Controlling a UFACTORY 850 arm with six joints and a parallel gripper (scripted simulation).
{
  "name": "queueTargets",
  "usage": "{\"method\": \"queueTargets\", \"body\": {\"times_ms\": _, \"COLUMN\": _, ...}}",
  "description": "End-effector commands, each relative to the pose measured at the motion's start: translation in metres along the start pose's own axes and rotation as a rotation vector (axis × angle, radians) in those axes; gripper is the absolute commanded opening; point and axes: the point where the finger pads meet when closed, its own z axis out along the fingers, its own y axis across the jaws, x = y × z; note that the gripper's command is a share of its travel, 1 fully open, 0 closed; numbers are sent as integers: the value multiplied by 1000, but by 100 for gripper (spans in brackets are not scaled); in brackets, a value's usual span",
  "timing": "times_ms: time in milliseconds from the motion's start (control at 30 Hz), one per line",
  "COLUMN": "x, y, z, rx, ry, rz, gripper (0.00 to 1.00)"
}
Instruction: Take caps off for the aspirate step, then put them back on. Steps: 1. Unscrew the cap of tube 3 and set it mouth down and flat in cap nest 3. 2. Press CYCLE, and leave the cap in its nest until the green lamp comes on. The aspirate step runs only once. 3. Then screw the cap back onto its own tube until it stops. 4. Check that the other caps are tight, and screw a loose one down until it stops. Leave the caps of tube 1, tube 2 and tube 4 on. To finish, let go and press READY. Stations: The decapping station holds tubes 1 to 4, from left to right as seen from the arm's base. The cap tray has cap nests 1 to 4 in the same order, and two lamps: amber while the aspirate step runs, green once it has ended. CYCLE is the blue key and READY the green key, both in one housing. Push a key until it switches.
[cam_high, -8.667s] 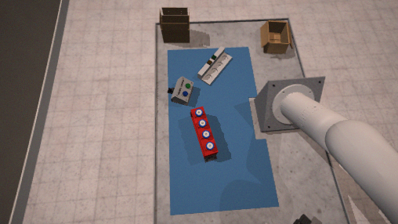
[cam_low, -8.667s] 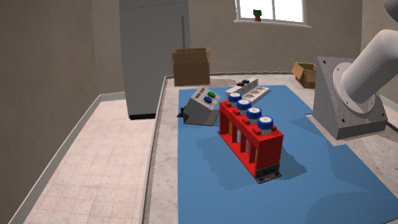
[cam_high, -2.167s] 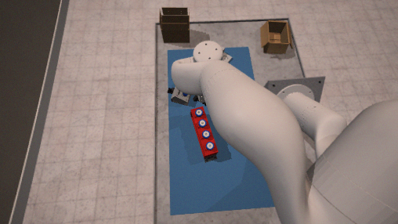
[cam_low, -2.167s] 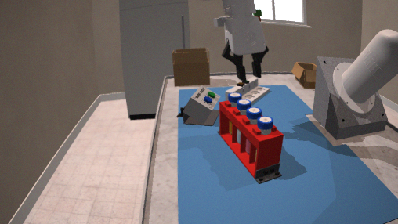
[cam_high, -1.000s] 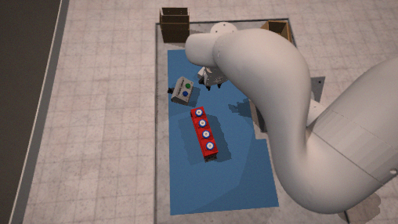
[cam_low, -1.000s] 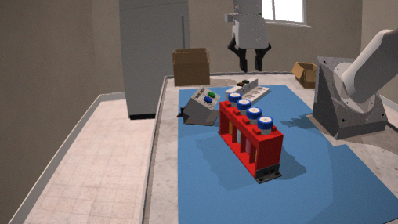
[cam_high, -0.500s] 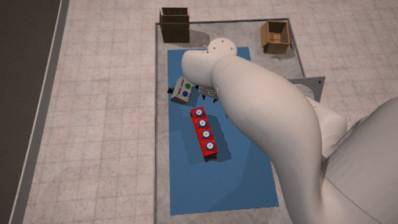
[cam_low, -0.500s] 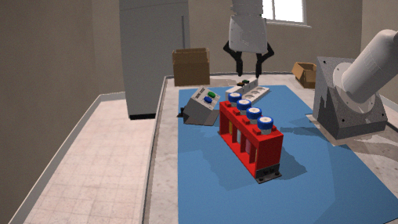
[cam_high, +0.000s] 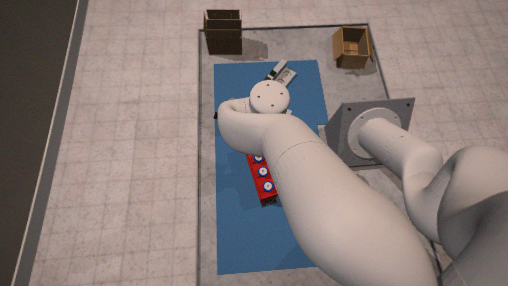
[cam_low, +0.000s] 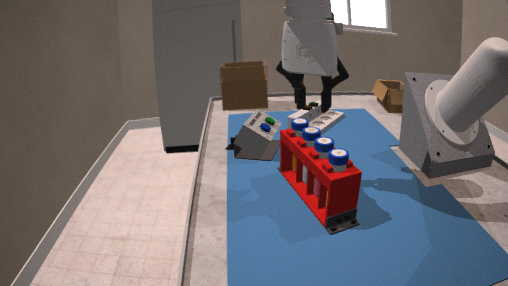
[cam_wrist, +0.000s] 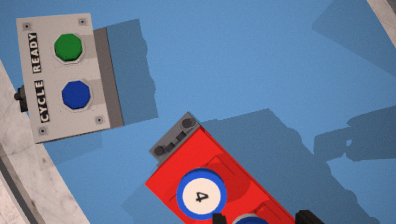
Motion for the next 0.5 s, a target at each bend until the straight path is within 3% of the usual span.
{"method": "queueTargets", "body": {"times_ms": 0, "x": -22, "y": 3, "z": -1, "rx": 1, "ry": 2, "rz": 2, "gripper": 46}}
{"method": "queueTargets", "body": {"times_ms": 267, "x": -22, "y": 3, "z": -1, "rx": 1, "ry": 2, "rz": 2, "gripper": 46}}
{"method": "queueTargets", "body": {"times_ms": 467, "x": -22, "y": 3, "z": 17, "rx": 1, "ry": 2, "rz": 2, "gripper": 46}}
